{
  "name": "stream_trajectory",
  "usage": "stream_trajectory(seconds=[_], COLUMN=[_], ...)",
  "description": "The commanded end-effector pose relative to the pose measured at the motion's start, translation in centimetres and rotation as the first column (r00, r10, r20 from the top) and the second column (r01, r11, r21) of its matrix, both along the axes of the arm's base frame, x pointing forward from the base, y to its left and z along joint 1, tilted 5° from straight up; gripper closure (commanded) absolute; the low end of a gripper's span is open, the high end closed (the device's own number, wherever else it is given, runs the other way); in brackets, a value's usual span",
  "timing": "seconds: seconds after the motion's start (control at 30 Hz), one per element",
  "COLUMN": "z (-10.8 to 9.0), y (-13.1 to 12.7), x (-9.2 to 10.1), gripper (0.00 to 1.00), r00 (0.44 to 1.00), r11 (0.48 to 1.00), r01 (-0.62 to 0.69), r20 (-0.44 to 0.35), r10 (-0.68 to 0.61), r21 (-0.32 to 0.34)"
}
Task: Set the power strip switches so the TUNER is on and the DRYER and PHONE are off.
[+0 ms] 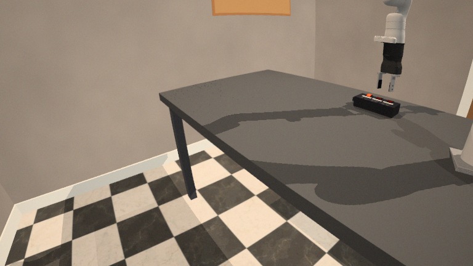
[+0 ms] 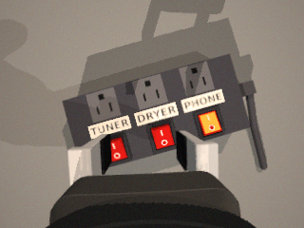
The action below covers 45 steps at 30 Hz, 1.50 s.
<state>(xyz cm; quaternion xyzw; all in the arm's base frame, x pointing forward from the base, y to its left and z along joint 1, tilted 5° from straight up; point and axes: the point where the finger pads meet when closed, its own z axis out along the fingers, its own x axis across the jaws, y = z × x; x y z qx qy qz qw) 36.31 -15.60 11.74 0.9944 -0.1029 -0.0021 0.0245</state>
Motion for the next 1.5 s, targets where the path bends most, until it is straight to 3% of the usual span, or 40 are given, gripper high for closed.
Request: stream_trajectory(seconds=[0.0,0.17,0.27,1.07,1.47], z=[0.8,6.5,8.3,8.2,7.2], y=[0.0,0.2,0.2,0.2,0.7], x=[0.4,2.1,2.4,2.4,2.0], gripper=[0.00,0.00,0.00,0.00,0.00], r00=[1.000,0.976,0.963,0.967,0.998], r11=[1.000,0.976,0.962,0.966,0.997], r01=[-0.027,-0.217,-0.268,-0.252,-0.062], r20=[0.006,0.012,0.010,0.012,0.030], r10=[0.027,0.217,0.269,0.253,0.064], r21=[-0.004,-0.038,-0.051,-0.051,-0.044])
